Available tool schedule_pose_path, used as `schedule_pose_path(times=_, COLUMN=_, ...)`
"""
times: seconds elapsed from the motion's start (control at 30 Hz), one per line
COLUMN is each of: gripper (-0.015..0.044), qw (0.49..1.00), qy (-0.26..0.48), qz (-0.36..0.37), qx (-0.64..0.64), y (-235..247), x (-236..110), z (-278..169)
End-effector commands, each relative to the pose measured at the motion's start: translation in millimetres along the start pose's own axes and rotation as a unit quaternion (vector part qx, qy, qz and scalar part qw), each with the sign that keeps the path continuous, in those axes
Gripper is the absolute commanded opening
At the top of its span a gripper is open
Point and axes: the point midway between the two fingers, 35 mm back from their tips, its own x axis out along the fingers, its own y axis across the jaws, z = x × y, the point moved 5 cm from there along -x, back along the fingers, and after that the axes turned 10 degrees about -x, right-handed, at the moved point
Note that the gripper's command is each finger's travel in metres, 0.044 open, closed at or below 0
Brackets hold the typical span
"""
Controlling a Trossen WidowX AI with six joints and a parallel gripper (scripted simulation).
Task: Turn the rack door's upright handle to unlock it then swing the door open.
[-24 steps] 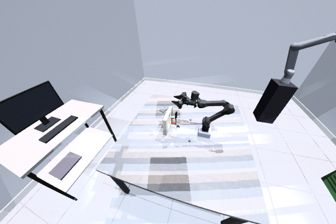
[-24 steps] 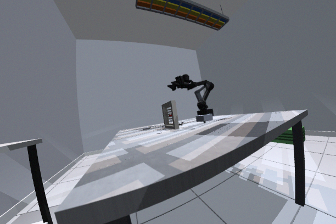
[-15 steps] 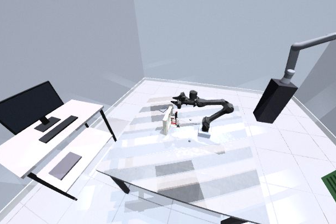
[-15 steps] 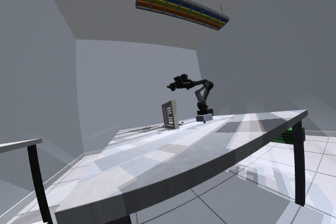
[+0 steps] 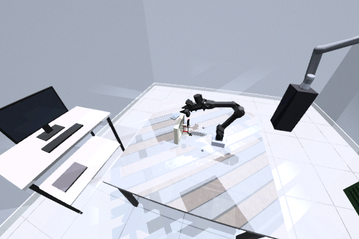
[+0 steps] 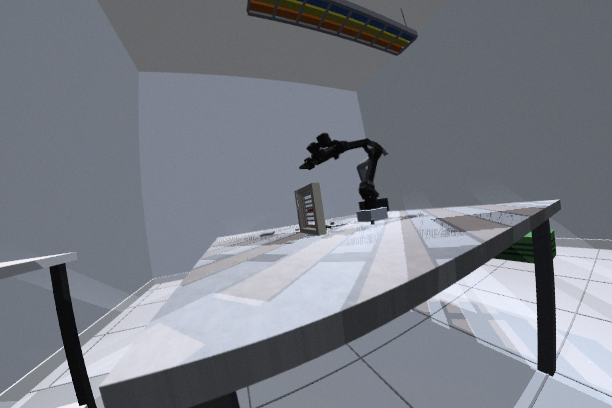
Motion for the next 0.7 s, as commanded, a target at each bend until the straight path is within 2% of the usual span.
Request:
schedule_pose_path(times=0.0, gripper=0.0282, qw=0.998, qy=0.056, qz=0.007, qx=-0.002, y=-3, x=9, z=-3)
schedule_pose_path(times=0.67, gripper=0.0282, qw=0.953, qy=0.299, qz=0.045, qx=0.002, y=-12, x=31, z=-25)
